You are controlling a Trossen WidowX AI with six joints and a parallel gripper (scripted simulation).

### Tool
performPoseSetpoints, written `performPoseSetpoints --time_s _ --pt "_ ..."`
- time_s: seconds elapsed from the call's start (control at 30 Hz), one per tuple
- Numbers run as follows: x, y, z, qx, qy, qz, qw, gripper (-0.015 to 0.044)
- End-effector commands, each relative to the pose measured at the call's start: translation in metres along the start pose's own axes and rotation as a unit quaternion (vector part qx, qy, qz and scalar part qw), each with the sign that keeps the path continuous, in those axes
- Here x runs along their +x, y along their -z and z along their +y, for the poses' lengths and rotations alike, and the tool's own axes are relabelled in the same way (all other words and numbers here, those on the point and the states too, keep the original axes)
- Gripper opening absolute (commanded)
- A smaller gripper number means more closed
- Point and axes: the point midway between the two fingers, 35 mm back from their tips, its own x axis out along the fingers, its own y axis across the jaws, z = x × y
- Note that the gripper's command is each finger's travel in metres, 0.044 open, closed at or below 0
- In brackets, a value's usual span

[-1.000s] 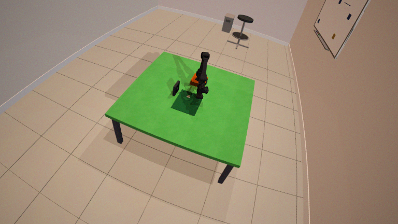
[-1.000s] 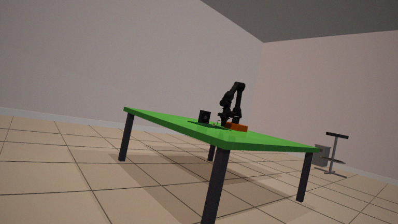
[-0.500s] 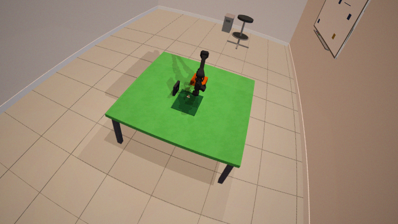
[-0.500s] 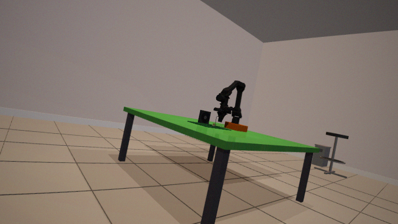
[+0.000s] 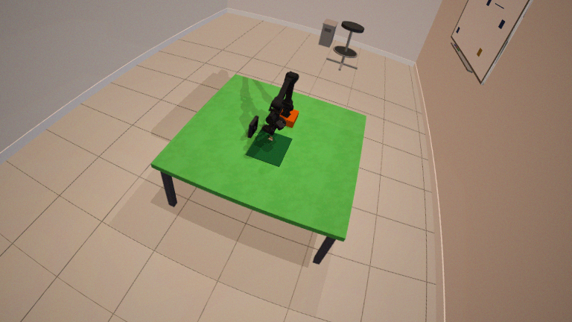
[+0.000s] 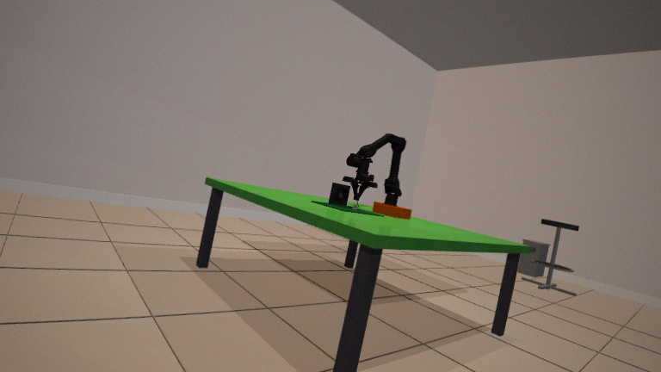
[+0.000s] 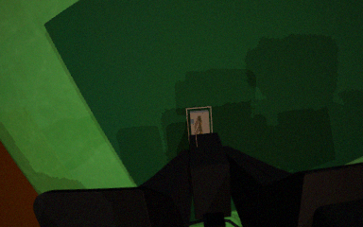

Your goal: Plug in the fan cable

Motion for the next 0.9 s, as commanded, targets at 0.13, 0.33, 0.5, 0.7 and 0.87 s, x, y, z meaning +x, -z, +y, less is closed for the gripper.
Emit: performPoseSetpoints --time_s 0.13,0.33,0.5,0.7,0.87 --pt "0.0011 0.0035 0.0005 0.012 0.0 0.0 1.0 0.0" --pt "-0.0008 -0.0001 0.0004 0.014 0.0 0.0 1.0 0.0" --pt "-0.0012 -0.0007 0.0004 0.015 0.0 0.0 1.0 0.0" --pt "-0.0012 -0.003 -0.0007 0.014 0.0 0.0 1.0 0.0" --pt "-0.0012 -0.003 -0.0007 0.014 0.0 0.0 1.0 0.0"
